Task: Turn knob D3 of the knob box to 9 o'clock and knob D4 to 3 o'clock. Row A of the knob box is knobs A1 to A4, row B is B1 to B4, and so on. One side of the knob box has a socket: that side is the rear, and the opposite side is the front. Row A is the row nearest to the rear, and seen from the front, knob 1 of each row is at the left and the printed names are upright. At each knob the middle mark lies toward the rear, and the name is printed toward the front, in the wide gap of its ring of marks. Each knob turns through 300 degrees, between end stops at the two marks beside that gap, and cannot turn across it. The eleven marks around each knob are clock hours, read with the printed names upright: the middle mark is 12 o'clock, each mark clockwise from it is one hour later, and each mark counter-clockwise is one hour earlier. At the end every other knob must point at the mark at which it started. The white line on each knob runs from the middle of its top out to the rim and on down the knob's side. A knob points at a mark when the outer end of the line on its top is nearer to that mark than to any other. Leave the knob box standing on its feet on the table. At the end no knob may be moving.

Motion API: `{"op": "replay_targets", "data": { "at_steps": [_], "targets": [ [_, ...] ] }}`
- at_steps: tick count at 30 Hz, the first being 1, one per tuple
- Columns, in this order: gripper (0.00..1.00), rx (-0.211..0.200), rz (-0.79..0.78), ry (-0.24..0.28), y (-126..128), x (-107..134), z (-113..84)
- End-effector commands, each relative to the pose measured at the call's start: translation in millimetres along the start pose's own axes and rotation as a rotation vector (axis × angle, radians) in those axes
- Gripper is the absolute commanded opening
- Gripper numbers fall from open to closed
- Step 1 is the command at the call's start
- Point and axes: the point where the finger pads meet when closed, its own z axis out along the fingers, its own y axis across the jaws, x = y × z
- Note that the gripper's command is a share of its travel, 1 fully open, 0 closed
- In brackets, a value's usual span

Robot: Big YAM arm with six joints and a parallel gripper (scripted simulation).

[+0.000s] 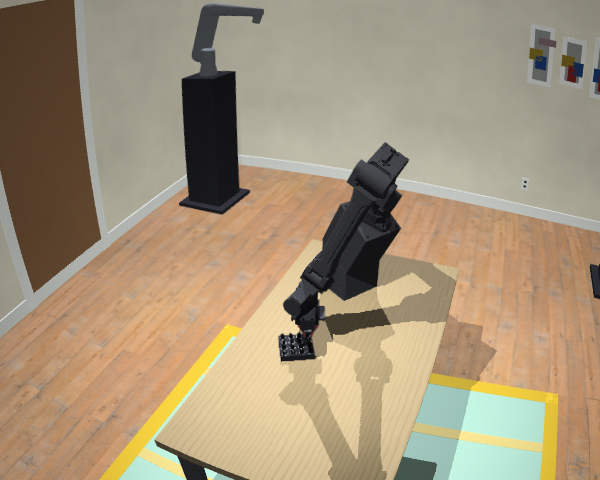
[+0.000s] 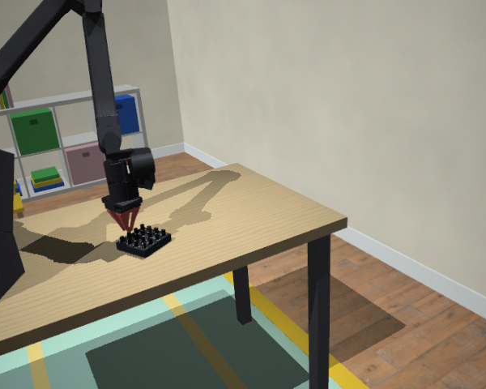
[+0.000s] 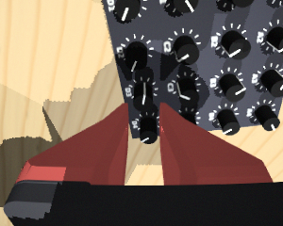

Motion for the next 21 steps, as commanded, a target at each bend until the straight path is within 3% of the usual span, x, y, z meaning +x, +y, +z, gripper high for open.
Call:
{"op": "replay_targets", "data": {
  "at_steps": [1, 21],
  "targets": [
    [0.19, 0.007, -0.002, -0.008, -4.2, 2.6, -2.4],
    [0.19, 0.006, 0.004, -0.005, -3.9, 8.2, -2.5]
  ]
}}
